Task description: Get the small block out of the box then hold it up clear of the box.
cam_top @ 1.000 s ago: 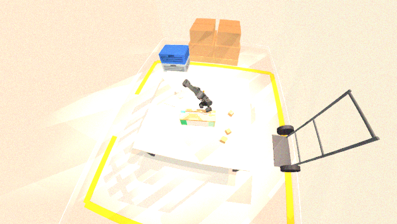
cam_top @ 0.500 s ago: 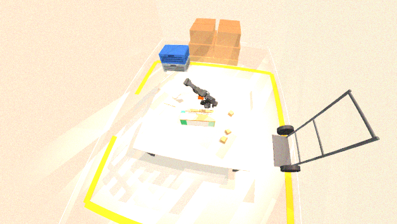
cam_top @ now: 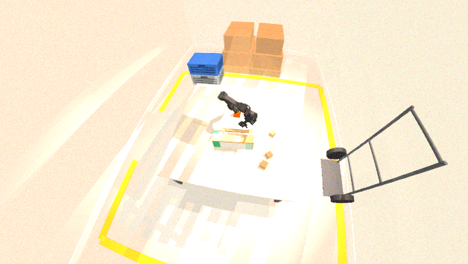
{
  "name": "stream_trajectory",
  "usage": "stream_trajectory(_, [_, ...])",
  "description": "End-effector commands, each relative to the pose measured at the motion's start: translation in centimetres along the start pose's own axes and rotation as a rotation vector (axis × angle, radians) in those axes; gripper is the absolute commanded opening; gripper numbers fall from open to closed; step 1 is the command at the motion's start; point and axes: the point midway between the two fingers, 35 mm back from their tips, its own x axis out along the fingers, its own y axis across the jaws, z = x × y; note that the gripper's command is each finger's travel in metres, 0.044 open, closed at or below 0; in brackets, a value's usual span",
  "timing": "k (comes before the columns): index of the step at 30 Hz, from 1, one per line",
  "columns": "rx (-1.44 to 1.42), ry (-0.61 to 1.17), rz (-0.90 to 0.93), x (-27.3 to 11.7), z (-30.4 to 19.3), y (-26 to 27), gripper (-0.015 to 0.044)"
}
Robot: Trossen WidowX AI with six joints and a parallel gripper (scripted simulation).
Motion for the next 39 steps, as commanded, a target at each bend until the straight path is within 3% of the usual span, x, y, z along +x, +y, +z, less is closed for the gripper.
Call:
stream_trajectory(1, [-0.929,0.036,-0.118,-0.2,0.2,1.6,0.0285])
stream_trajectory(22, [-2.368,0.294,-0.214,-0.7,0.5,3.9,0.0285])
stream_trajectory(39, [-2.415,0.307,-0.214,-0.7,0.5,3.9,0.0285])
